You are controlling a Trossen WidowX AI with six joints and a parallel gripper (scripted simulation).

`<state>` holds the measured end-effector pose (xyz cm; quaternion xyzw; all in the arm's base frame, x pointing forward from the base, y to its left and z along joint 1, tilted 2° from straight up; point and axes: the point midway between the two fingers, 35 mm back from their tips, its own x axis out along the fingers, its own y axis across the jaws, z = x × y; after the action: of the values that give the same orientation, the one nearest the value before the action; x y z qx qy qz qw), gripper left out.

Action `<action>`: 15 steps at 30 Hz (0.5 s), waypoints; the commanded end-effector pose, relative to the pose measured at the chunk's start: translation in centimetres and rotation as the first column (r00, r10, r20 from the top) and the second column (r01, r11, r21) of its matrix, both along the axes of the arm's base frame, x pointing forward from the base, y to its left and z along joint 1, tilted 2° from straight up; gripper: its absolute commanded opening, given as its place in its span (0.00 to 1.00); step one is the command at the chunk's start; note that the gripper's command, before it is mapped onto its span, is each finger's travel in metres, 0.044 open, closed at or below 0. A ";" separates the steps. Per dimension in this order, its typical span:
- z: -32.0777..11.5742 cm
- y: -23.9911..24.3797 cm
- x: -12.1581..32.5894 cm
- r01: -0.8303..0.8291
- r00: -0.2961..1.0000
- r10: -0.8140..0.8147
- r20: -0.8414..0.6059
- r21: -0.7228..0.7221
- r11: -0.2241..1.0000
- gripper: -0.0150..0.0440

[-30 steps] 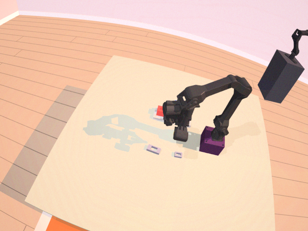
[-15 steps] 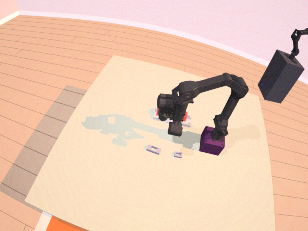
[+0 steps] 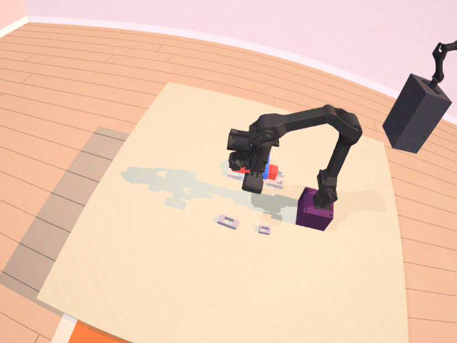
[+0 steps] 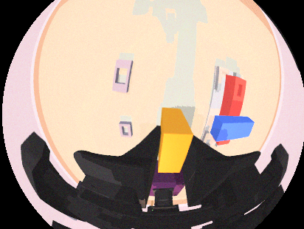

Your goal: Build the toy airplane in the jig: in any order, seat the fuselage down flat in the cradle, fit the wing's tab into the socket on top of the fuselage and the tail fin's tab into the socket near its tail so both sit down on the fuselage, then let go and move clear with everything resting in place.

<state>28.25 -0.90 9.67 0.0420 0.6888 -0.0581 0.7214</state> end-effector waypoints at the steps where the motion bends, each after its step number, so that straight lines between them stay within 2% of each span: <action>1: -0.1 -1.1 0.6 -0.006 1.000 0.006 0.005 -0.004 1.000 0.25; 15: -0.6 -4.8 1.9 0.000 1.000 0.000 0.012 -0.003 1.000 0.25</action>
<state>29.71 -4.84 9.11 0.0416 0.6866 -0.0621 0.7232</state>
